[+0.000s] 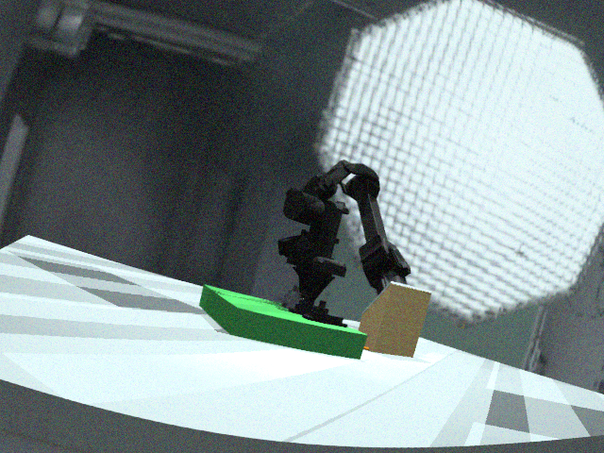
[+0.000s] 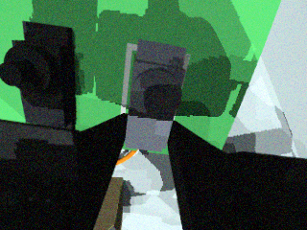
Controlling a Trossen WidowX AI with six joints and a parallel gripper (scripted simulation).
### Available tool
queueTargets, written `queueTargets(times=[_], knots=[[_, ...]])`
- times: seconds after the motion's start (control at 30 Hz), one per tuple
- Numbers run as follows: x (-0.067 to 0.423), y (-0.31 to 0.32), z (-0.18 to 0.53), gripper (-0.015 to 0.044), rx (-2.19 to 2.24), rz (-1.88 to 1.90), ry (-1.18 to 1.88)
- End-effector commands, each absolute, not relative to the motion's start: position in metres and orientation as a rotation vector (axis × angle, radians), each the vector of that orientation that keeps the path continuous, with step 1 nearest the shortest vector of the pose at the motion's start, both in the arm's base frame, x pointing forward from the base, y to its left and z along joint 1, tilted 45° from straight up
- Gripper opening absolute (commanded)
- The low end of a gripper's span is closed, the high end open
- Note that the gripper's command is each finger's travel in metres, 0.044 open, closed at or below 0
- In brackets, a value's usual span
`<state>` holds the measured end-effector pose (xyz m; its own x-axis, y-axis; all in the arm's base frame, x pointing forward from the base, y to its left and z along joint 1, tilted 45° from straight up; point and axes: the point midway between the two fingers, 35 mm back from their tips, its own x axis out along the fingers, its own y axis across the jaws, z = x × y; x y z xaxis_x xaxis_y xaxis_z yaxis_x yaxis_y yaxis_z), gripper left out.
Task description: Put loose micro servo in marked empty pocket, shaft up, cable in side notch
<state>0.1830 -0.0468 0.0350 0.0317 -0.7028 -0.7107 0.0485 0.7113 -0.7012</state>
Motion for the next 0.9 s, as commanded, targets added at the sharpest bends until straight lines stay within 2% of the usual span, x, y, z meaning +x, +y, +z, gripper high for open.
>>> queueTargets(times=[0.0,0.37,0.6,0.87], knots=[[0.184,-0.049,0.033,0.0,-0.587,-0.628,1.433],[0.184,-0.055,0.027,0.0,-0.588,-0.628,1.433],[0.183,-0.053,0.028,0.0184,-0.588,-0.628,1.433],[0.178,-0.029,0.052,0.0187,-0.587,-0.627,1.434]])
